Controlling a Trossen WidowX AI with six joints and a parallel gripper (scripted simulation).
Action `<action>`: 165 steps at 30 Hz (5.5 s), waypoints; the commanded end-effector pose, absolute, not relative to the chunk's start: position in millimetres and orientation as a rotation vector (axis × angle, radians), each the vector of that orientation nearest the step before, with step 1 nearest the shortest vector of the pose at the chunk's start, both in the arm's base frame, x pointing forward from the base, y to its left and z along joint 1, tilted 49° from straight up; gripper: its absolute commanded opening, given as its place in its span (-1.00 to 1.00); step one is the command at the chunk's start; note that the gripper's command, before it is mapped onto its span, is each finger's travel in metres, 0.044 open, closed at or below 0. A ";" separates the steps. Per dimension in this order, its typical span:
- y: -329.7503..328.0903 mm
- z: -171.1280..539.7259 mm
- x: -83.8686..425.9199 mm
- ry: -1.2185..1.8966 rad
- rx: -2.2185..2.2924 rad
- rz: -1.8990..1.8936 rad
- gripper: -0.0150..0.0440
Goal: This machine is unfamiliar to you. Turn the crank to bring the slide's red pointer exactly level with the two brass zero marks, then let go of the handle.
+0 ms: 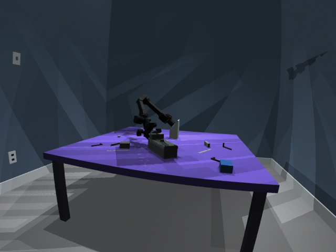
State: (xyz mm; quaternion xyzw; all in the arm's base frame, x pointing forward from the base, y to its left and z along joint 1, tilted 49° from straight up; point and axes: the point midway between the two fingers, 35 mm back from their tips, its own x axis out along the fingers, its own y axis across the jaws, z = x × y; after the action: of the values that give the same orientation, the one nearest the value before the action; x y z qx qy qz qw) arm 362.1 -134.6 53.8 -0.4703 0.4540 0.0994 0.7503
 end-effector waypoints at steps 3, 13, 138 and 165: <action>-132.6 50.5 359.2 0.990 -1.029 0.223 -0.49; -129.9 46.3 355.7 0.990 -1.029 0.223 -0.49; -85.0 92.3 359.3 0.989 -1.027 0.224 -0.49; -87.2 94.7 361.8 0.989 -1.027 0.224 -0.49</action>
State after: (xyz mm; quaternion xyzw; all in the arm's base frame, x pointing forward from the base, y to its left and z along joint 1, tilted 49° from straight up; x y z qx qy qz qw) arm 356.9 -84.4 87.5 -0.4664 0.4601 0.1093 0.7476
